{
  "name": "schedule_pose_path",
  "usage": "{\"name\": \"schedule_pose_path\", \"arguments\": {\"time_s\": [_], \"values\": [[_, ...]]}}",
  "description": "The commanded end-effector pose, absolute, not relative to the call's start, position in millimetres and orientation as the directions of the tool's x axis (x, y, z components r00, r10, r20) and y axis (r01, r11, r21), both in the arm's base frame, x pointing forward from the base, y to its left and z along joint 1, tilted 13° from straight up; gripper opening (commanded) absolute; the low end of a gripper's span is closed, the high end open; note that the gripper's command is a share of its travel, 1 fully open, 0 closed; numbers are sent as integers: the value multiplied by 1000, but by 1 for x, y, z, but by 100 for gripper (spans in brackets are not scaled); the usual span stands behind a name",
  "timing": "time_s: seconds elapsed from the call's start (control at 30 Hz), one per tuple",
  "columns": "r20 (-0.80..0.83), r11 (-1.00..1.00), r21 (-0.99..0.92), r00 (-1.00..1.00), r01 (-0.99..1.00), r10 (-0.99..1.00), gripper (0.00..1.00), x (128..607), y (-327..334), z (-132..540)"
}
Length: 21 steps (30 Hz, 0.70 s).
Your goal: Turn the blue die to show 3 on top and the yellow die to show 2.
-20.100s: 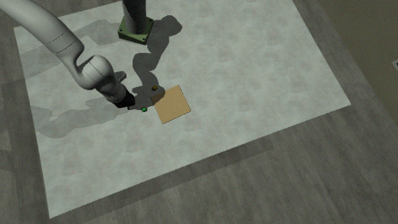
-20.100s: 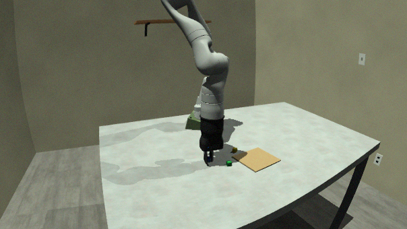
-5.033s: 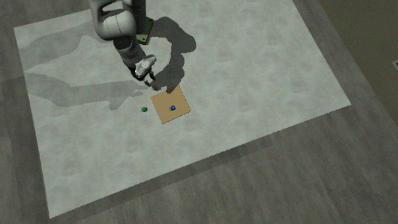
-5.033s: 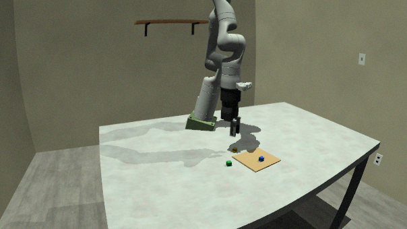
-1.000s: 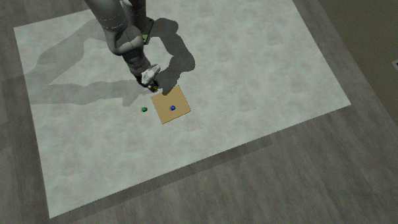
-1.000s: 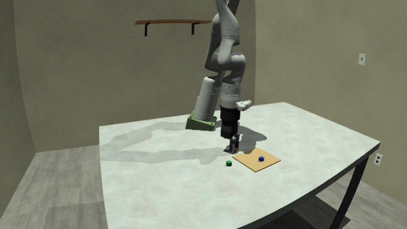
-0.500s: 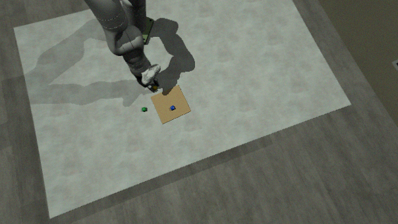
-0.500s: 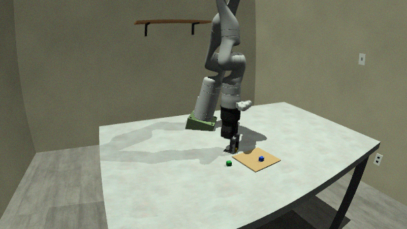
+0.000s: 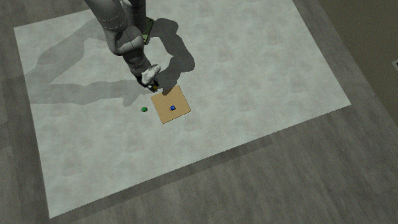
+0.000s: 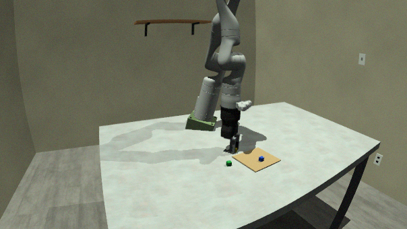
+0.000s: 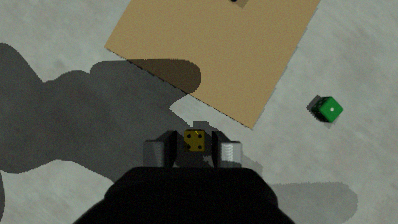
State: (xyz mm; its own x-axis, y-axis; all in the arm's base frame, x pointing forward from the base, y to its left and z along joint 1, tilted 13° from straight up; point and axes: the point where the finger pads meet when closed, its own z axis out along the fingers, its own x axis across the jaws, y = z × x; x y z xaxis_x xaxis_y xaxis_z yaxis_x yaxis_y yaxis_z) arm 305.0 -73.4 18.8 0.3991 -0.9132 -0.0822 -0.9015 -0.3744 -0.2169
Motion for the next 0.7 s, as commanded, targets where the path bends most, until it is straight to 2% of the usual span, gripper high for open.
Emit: {"name": "schedule_pose_path", "arguments": {"time_s": [0.0, 0.07, 0.1, 0.67], "values": [[-81, -374, -217, 399, -901, -913, 64, 305, -74, 19], [-81, -374, -217, 399, -901, -913, 64, 305, -74, 19], [-81, -374, -217, 399, -901, -913, 34, 305, -74, 19], [-81, -374, -217, 399, -901, -913, 34, 305, -74, 19]]}}
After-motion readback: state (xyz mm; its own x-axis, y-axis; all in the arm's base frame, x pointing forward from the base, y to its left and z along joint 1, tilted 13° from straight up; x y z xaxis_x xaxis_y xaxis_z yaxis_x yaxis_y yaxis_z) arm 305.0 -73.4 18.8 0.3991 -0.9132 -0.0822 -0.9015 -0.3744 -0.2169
